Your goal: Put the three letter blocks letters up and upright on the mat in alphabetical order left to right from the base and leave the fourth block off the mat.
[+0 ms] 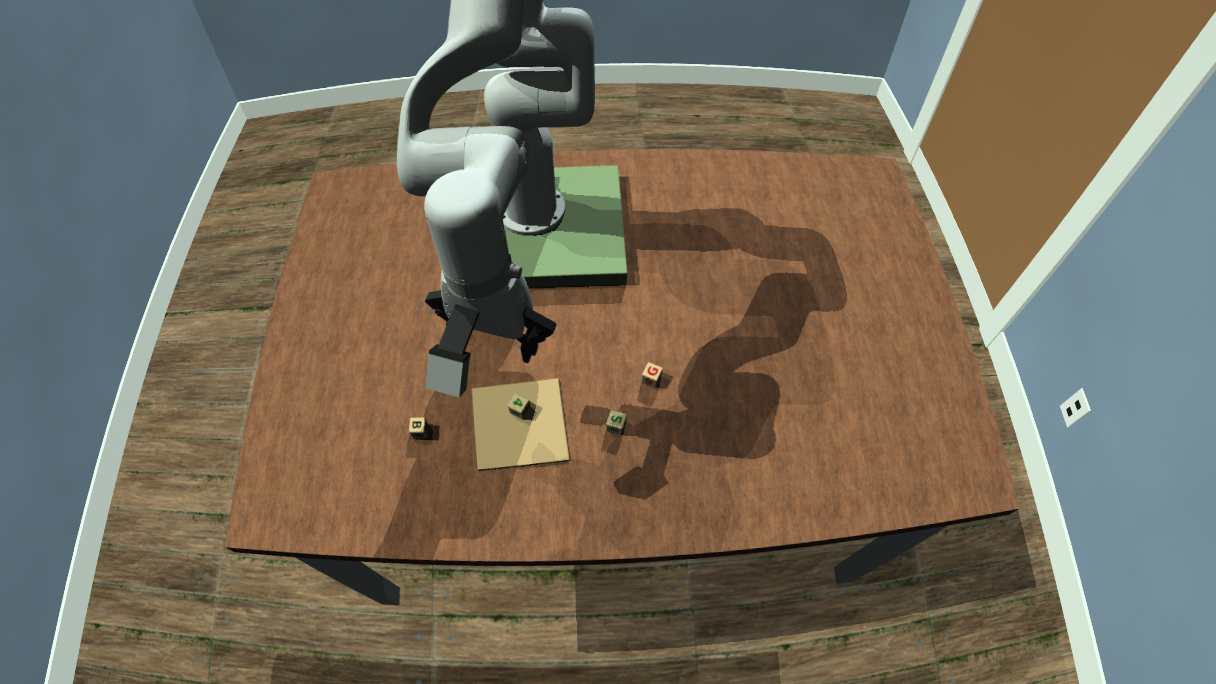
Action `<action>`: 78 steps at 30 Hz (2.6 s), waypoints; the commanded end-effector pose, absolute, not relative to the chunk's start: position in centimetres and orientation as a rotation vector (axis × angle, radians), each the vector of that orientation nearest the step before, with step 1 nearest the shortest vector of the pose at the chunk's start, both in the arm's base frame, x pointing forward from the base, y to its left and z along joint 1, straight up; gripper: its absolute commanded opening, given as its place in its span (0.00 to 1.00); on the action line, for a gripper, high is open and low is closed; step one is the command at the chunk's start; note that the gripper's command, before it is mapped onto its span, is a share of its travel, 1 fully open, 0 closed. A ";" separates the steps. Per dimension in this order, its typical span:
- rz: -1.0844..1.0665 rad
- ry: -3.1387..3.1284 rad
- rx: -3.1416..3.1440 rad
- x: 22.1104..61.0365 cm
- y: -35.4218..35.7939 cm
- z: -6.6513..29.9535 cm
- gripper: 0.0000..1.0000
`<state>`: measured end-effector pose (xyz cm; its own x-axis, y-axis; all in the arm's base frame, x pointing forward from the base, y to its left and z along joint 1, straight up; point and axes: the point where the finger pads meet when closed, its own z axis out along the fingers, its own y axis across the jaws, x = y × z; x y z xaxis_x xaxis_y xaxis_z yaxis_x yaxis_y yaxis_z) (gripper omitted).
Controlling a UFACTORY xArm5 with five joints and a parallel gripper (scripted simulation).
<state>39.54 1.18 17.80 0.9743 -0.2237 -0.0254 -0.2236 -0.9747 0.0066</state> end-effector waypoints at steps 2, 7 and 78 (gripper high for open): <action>-0.003 -0.527 3.097 39.9 1.8 15.1 1.00; -0.003 -0.645 3.074 39.5 2.1 13.0 1.00; -0.002 -2.575 1.797 39.4 2.1 7.9 1.00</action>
<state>39.30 2.11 8.12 -0.2415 -0.9704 0.0019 -0.9704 0.2415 0.0062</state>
